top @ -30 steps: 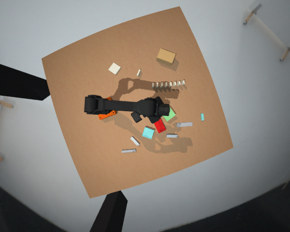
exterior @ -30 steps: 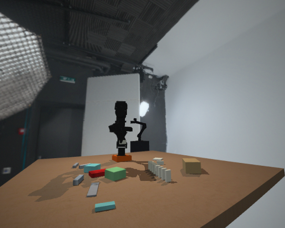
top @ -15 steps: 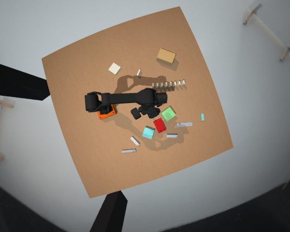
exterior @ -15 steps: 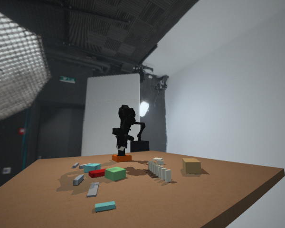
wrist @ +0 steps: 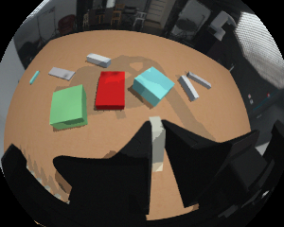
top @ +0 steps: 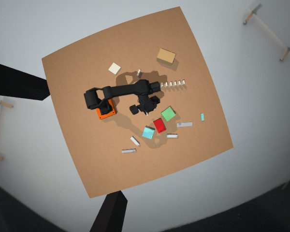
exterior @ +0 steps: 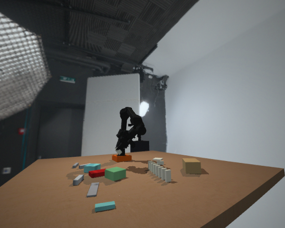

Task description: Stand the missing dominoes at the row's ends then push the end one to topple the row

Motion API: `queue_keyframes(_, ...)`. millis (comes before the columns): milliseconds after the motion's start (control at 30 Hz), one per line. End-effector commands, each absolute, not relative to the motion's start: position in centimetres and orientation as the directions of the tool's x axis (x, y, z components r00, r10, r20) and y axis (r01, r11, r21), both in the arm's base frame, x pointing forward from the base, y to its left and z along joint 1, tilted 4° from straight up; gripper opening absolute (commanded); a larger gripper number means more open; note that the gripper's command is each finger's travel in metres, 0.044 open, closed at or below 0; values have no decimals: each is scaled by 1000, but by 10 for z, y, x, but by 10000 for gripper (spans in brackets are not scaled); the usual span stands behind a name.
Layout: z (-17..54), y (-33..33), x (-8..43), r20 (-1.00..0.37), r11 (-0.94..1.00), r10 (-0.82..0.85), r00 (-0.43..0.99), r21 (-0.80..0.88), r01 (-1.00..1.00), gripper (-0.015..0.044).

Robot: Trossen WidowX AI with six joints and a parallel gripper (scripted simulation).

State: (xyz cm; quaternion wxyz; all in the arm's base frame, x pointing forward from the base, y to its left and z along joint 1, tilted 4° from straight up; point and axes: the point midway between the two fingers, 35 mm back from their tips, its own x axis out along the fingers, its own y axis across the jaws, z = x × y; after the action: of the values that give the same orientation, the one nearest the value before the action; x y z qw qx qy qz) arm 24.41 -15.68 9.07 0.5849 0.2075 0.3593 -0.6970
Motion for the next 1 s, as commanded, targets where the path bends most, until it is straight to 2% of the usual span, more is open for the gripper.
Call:
queue_keyframes(0,90,-155,244,-624,-68,-754,-206,-239,969,30)
queue_keyframes(333,96,-142,247,-389,-34,-917,-87,-140,990,30)
queue_keyframes(700,108,-126,249,-153,64,-986,59,-31,997,30)
queue_keyframes(967,109,-125,249,-135,73,-988,69,-24,997,30)
